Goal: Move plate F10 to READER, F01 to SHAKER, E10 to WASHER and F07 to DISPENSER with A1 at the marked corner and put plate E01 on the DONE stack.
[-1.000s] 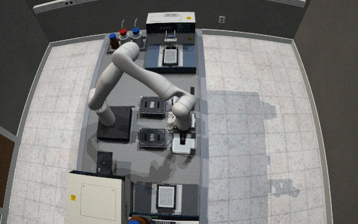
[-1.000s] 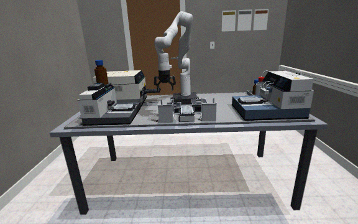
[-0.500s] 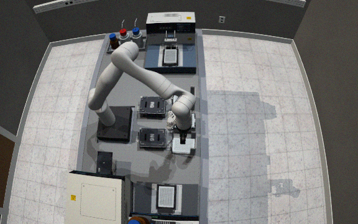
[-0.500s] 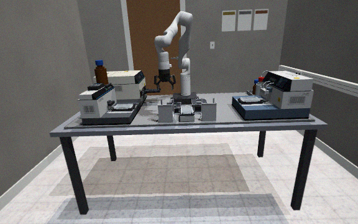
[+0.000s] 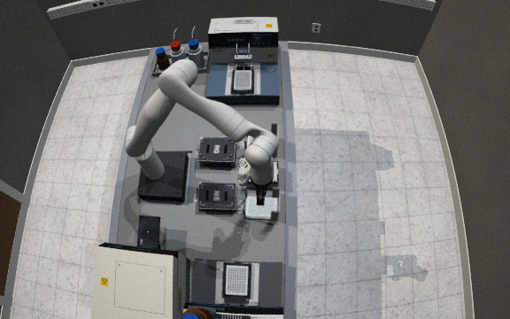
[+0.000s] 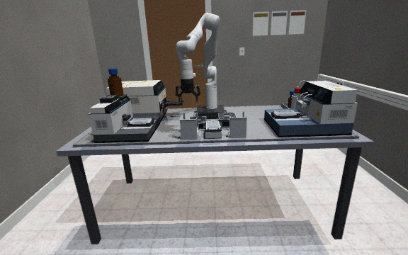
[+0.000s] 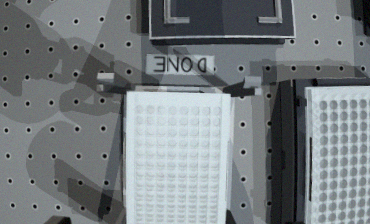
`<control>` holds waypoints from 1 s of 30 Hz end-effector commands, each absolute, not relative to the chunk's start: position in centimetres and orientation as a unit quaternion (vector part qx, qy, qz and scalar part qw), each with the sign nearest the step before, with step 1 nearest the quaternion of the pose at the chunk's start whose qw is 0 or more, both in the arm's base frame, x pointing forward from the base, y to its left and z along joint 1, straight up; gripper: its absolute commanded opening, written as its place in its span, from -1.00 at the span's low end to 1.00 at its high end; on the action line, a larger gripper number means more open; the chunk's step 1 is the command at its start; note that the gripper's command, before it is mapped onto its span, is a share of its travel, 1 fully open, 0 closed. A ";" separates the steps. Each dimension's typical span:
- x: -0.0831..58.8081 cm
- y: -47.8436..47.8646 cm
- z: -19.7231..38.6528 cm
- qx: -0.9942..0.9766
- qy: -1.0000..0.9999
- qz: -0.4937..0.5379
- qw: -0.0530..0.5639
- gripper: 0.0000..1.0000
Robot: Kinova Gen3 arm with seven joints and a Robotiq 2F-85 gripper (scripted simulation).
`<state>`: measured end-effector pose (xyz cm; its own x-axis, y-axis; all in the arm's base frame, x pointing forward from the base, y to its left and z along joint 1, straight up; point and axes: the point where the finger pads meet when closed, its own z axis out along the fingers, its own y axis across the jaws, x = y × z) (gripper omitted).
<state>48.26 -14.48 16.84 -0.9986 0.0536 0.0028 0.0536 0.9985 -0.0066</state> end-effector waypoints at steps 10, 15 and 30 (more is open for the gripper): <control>48.2 -14.6 17.0 -0.027 -1.000 0.004 0.000 1.00; 48.2 -14.6 17.0 -0.027 -1.000 0.004 0.000 1.00; 48.2 -11.0 17.1 -0.018 -1.000 0.007 -0.001 1.00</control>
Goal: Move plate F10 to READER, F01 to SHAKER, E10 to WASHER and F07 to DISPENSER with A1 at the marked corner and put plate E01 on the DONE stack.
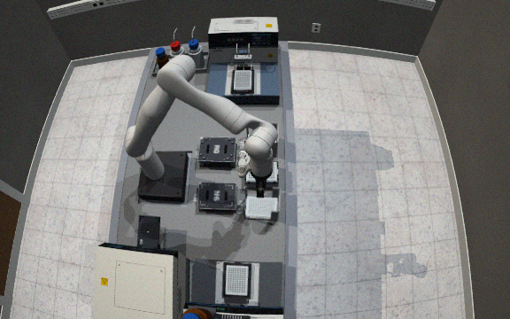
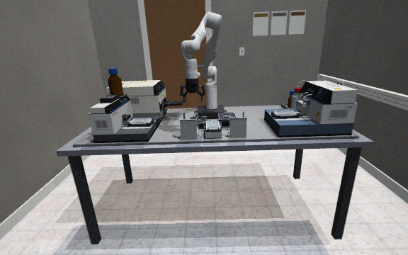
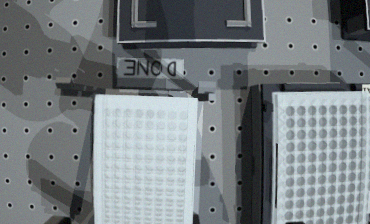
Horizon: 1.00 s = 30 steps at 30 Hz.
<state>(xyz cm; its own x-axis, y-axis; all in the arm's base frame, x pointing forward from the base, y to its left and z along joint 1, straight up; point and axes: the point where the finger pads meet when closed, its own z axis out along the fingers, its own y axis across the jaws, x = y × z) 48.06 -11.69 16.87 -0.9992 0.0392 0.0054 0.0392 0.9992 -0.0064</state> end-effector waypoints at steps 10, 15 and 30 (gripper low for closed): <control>48.2 -7.7 17.1 -0.006 -1.000 0.006 -0.001 1.00; 48.2 -6.8 17.1 -0.007 -1.000 0.006 -0.001 1.00; 50.4 -2.5 16.9 0.003 -1.000 0.000 0.003 1.00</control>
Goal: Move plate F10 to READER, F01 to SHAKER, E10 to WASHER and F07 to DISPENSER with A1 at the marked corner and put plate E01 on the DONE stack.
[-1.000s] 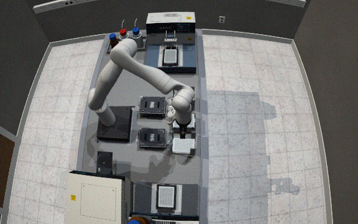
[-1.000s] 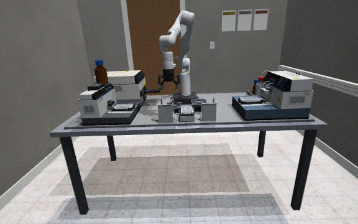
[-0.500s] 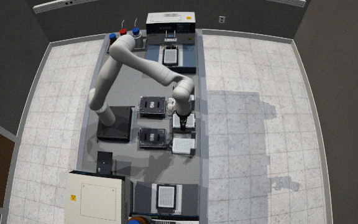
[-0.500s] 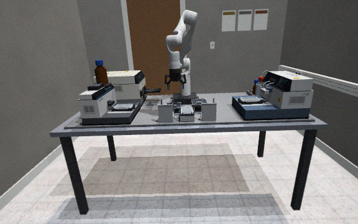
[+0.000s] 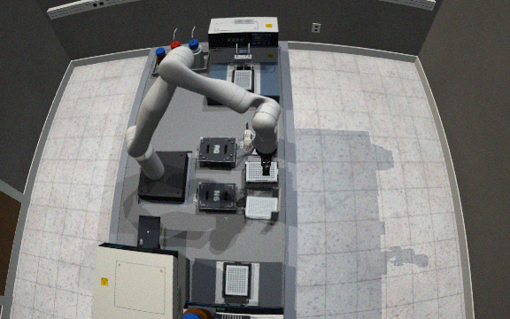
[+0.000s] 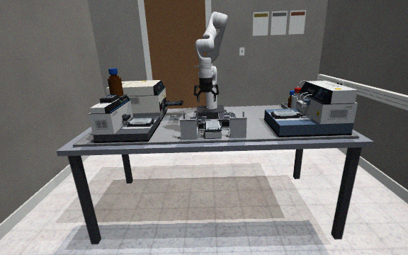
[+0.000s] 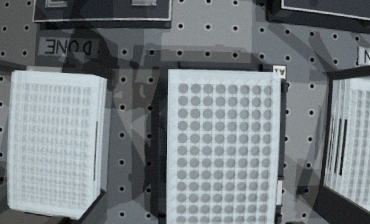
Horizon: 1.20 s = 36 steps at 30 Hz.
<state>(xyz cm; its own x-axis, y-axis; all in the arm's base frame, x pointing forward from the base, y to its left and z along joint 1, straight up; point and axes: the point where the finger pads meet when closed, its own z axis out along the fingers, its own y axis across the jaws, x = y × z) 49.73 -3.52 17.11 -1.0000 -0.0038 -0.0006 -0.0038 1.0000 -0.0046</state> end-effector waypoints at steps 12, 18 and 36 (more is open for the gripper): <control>52.9 -0.3 16.9 -0.003 1.000 0.000 -0.003 1.00; 53.7 0.3 16.9 -0.003 1.000 -0.002 -0.003 1.00; 53.7 0.0 17.0 -0.005 1.000 -0.004 0.000 1.00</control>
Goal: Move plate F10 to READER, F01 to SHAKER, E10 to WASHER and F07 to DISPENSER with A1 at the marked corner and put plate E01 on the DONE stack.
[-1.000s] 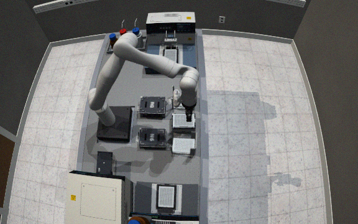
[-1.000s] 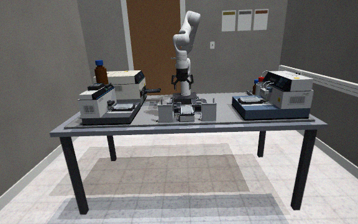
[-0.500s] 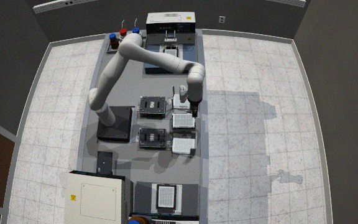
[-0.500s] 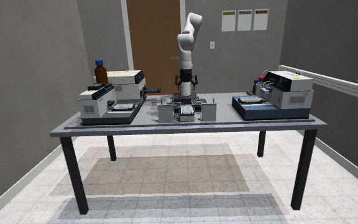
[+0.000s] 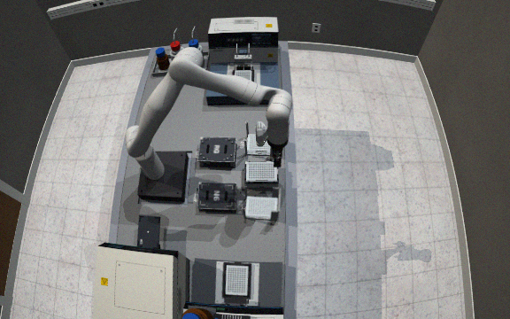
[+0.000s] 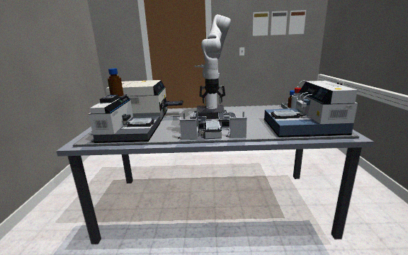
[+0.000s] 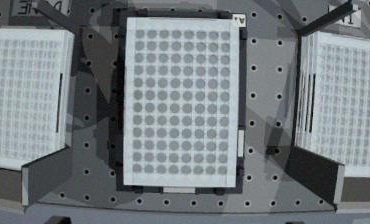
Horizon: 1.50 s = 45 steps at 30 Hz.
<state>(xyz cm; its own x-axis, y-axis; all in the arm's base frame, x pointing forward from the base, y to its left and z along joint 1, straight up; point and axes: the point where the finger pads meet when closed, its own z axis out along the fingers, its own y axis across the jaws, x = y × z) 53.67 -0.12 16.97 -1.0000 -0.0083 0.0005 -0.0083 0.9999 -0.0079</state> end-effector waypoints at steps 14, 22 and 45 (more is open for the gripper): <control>53.7 0.0 17.0 0.005 -1.000 0.004 0.000 1.00; 53.7 0.0 17.0 0.005 -1.000 0.004 0.000 1.00; 48.2 -0.1 17.0 0.007 -1.000 0.005 -0.002 1.00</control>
<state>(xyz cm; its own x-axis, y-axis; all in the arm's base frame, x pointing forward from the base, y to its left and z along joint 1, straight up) 48.33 -0.33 16.56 -0.9999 -0.0061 0.0103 -0.0062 0.9999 -0.0114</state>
